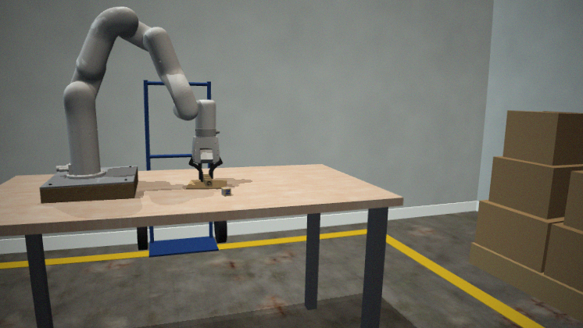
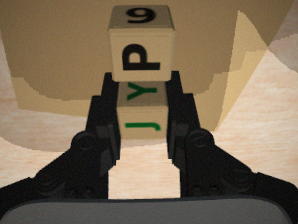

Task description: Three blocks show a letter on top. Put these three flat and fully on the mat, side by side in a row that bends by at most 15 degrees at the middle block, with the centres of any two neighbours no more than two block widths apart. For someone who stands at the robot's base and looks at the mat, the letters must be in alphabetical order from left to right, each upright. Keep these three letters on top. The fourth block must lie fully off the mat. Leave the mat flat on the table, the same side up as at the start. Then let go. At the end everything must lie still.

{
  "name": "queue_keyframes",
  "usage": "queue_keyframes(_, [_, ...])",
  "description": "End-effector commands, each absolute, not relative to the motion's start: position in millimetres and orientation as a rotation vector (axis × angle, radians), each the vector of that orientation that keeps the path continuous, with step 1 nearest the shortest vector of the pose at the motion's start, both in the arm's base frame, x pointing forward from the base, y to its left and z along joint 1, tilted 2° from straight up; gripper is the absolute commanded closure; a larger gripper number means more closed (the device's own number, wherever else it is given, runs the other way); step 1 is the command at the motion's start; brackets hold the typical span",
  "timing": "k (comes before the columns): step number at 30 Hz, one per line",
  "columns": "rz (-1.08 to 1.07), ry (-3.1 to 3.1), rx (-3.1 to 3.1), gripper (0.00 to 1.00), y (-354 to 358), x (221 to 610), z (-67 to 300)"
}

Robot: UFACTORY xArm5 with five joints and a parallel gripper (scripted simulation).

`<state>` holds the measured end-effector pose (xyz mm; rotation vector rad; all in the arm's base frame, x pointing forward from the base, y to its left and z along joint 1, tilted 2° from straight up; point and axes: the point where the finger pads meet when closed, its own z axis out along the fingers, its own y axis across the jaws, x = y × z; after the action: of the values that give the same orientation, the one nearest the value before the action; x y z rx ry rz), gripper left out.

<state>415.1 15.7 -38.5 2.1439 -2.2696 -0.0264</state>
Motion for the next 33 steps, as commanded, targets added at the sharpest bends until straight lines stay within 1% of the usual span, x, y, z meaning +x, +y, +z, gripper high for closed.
queue_keyframes(1, [-0.023,-2.271,2.146,0.79,15.8,416.4,-37.5])
queue_keyframes(31, [-0.023,-2.271,2.146,0.79,15.8,416.4,-37.5])
queue_keyframes(32, [-0.023,-2.271,2.146,0.74,15.8,416.4,-37.5])
queue_keyframes(33, [-0.023,-2.271,2.146,0.74,15.8,416.4,-37.5])
